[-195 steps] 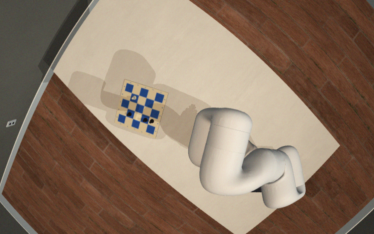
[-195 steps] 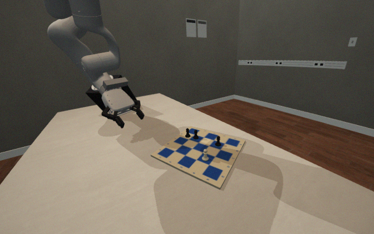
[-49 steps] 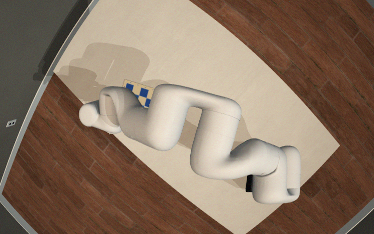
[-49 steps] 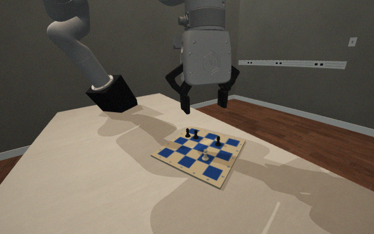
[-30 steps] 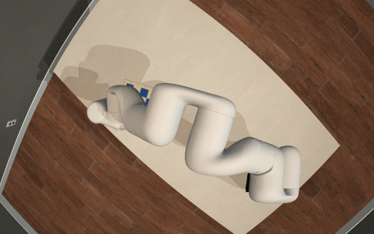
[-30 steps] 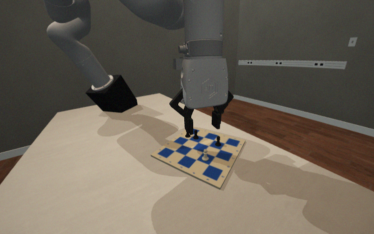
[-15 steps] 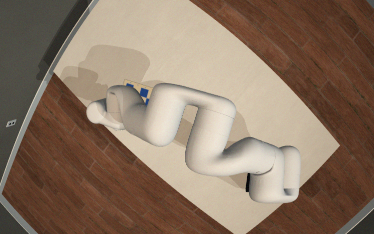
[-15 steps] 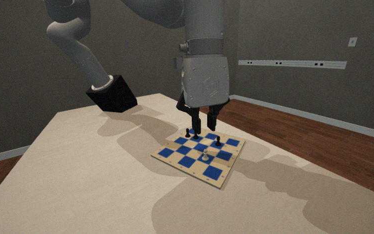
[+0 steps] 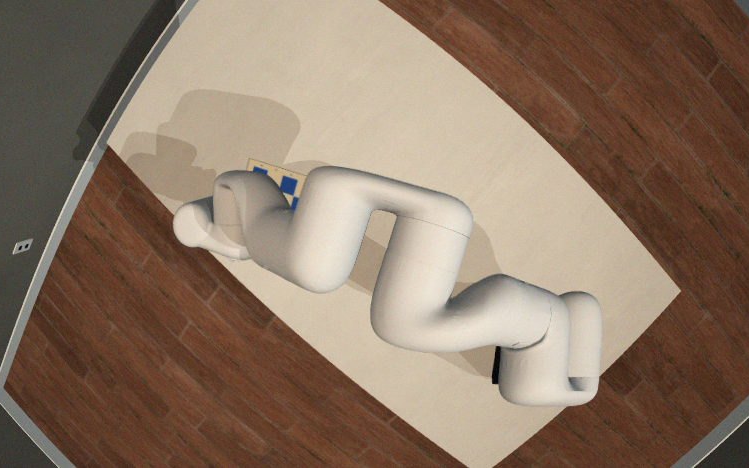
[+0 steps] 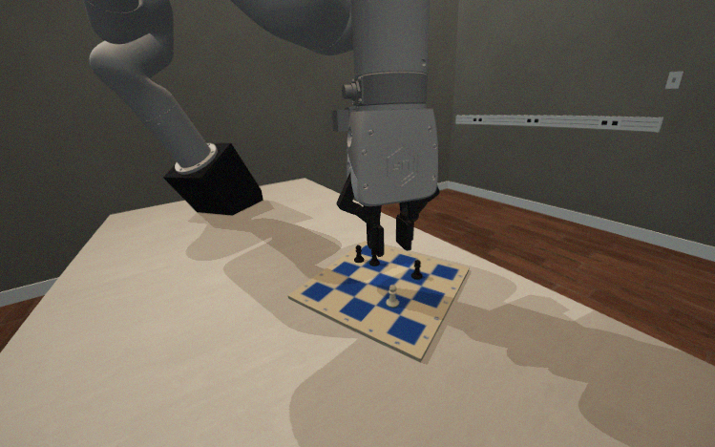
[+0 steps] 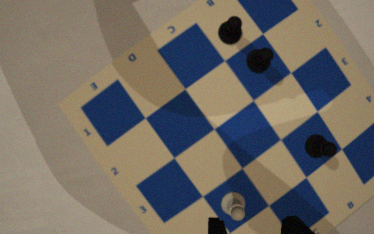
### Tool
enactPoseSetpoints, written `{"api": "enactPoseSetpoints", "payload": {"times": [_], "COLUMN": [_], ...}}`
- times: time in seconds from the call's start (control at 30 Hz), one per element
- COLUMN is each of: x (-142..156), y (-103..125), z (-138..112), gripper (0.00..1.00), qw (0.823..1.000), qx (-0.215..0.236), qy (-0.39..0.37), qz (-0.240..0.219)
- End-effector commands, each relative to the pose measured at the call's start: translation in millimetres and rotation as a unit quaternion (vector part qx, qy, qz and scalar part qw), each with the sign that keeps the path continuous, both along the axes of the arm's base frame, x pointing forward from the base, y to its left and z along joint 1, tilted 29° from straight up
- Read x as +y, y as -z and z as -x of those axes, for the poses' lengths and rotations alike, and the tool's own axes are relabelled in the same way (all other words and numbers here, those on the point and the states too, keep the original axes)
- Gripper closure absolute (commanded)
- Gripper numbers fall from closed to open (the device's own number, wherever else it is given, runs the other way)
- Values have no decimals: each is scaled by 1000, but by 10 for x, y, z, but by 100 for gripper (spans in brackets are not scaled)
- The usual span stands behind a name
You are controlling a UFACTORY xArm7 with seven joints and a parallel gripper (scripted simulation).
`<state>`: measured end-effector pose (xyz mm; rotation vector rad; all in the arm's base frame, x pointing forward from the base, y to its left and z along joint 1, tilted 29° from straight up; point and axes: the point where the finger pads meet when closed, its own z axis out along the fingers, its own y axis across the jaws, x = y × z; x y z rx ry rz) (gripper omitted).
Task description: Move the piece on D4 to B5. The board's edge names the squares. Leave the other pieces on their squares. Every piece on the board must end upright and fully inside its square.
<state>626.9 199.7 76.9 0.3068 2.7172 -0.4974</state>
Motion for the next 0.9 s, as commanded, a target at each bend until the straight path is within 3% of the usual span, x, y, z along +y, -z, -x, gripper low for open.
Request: {"api": "enactPoseSetpoints", "payload": {"times": [0.0,0.87], "x": [22,-36], "y": [-23,117], "z": [-7,-64], "gripper": [65,65], "qw": [1000,1000], "qx": [-2,-3], "qy": [-1,-1], "qz": [-2,-1]}}
